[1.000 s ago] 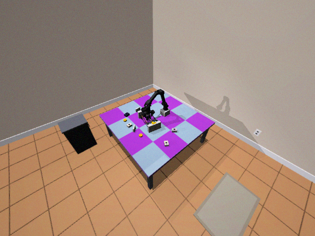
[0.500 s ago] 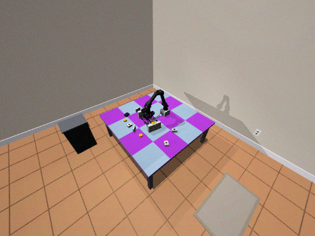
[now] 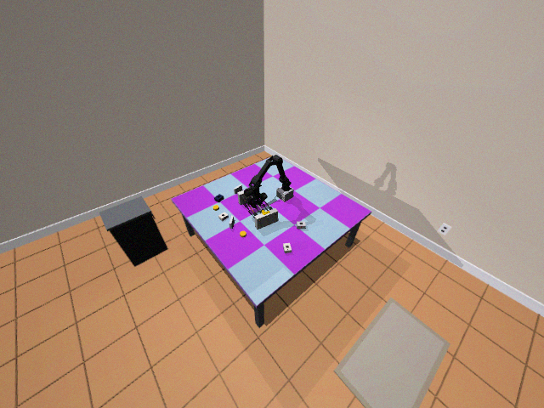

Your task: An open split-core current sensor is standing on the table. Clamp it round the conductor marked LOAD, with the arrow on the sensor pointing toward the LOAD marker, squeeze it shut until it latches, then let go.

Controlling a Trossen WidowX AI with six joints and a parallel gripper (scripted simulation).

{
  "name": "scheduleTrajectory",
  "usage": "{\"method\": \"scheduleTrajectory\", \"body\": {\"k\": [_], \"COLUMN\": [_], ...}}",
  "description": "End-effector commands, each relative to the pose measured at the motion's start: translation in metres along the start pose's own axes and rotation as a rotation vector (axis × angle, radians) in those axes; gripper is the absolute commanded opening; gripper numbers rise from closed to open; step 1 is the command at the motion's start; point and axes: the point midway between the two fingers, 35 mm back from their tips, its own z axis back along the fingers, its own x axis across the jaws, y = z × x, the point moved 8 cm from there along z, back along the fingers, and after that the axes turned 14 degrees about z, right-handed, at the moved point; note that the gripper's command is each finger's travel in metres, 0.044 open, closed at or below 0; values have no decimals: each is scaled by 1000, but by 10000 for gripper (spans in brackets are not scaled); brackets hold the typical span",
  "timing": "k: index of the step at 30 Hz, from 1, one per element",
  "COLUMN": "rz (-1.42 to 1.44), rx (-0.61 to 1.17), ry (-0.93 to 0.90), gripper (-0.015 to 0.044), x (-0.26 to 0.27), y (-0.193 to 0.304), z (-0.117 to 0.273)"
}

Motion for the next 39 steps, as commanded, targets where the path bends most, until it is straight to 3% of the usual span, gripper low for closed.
{"method": "scheduleTrajectory", "body": {"k": [1, 15, 26, 39], "rz": [0, 0, 0, 0], "rx": [0, 0, 0, 0], "ry": [-1, -1, -1, -1], "gripper": [380, 287, 0, 0], "x": [0, 0, 0, 0], "y": [0, 0, 0, 0], "z": [1, 1, 1, 1]}}
